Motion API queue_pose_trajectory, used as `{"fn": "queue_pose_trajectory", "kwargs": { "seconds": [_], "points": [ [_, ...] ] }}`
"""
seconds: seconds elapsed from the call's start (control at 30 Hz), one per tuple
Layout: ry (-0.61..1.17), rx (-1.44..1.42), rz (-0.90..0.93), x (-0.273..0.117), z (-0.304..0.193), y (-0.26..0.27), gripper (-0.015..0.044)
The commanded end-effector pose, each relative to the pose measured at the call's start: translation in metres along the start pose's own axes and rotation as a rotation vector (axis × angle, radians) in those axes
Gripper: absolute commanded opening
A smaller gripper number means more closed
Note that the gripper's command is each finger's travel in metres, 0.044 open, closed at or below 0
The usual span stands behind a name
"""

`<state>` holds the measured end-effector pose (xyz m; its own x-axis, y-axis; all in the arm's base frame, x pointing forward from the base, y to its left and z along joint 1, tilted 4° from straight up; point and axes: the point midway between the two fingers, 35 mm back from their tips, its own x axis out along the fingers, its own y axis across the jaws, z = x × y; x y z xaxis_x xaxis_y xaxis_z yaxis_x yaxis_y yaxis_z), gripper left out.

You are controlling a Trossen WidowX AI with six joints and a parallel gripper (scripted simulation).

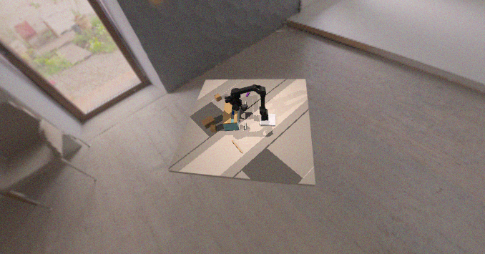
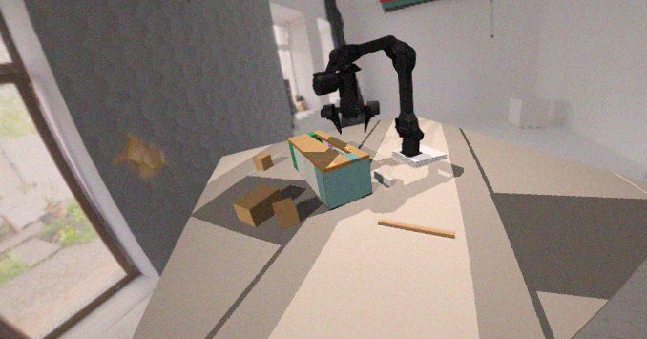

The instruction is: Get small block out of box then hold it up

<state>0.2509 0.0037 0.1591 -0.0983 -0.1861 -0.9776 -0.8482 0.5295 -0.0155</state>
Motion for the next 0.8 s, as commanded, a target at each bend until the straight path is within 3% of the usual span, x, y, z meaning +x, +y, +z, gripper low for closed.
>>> {"fn": "queue_pose_trajectory", "kwargs": {
  "seconds": [0.0, 0.77],
  "points": [
    [0.156, -0.627, -0.133, -0.0113, 0.0424, -0.0039, 0.0400],
    [0.156, -0.627, -0.133, -0.0025, 0.0438, -0.0047, 0.0400]
  ]
}}
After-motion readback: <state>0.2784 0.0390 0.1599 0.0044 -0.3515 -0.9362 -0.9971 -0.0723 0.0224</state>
